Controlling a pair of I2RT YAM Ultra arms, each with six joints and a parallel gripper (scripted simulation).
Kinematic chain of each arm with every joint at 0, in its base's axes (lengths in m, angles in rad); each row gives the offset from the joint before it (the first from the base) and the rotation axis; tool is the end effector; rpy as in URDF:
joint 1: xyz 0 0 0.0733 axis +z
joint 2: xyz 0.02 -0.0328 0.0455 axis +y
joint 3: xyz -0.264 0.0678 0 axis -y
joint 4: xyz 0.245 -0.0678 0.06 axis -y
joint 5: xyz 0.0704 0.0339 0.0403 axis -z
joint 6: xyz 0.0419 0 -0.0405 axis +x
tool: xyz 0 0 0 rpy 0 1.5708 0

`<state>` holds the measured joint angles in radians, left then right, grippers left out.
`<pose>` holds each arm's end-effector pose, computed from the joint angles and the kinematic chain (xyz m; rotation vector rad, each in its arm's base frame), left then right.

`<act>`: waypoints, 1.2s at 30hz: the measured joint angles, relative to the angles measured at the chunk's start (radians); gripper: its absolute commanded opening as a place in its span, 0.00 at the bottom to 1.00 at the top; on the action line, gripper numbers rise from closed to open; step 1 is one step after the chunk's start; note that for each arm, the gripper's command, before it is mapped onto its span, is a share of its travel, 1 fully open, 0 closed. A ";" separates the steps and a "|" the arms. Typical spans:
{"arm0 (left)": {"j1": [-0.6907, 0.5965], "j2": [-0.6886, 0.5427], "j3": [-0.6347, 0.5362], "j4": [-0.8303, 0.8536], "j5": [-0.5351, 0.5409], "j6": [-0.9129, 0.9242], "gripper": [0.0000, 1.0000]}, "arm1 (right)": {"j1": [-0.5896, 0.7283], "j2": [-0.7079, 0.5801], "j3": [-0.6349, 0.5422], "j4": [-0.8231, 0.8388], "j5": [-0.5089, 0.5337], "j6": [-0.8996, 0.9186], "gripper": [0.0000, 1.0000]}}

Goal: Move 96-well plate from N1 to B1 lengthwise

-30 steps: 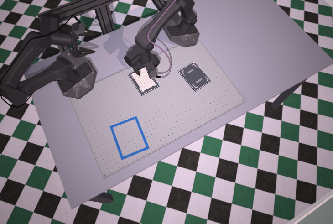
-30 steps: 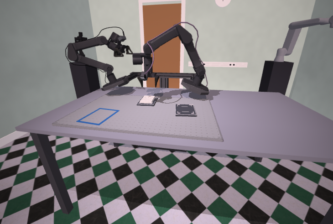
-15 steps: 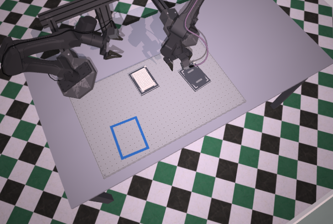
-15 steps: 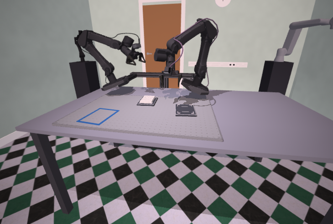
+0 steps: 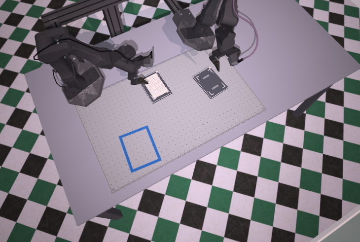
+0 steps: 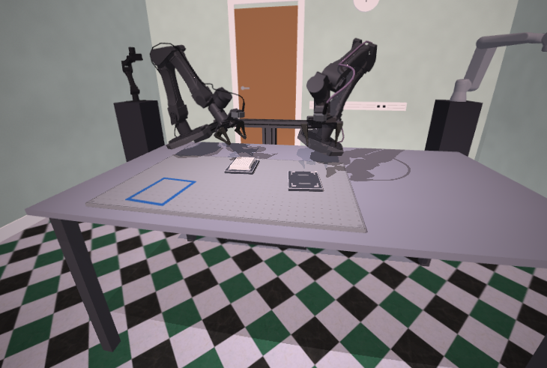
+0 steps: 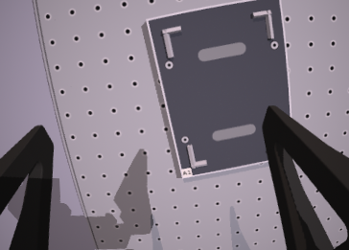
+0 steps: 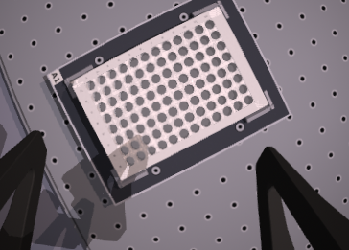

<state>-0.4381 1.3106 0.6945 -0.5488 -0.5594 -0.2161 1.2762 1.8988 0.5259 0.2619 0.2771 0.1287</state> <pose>0.2167 -0.0757 0.1839 0.1320 2.5376 0.5222 0.0857 0.2467 0.0410 -1.3468 2.2411 0.1170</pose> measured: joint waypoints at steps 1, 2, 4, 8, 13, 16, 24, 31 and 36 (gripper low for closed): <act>0.017 -0.026 -0.001 0.016 0.002 0.039 1.00 | -0.006 0.016 -0.003 0.012 -0.006 -0.007 1.00; 0.036 -0.046 -0.004 0.042 0.021 0.084 1.00 | -0.011 0.026 -0.006 0.026 -0.013 -0.014 1.00; 0.106 -0.090 -0.016 0.093 0.066 0.176 1.00 | -0.018 0.041 -0.006 0.058 -0.025 -0.027 1.00; 0.272 -0.157 -0.023 0.168 0.166 0.340 1.00 | -0.034 0.066 -0.006 0.110 -0.039 -0.042 1.00; 0.496 -0.172 -0.023 0.251 0.314 0.507 1.00 | -0.040 0.081 -0.006 0.135 -0.047 -0.049 1.00; 0.641 -0.171 -0.020 0.282 0.403 0.587 1.00 | -0.040 0.082 -0.006 0.142 -0.049 -0.050 1.00; 0.805 -0.126 0.042 0.332 0.560 0.695 1.00 | -0.040 0.082 -0.006 0.149 -0.051 -0.052 1.00; 0.834 -0.098 0.060 0.338 0.604 0.714 1.00 | -0.040 0.082 -0.006 0.150 -0.052 -0.052 1.00; 0.834 -0.098 0.060 0.338 0.611 0.715 1.00 | -0.040 0.082 -0.006 0.149 -0.051 -0.050 1.00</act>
<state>0.3954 1.2129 0.7544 -0.2104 0.0513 0.4984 1.2358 1.9812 0.5194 0.4107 0.2256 0.0784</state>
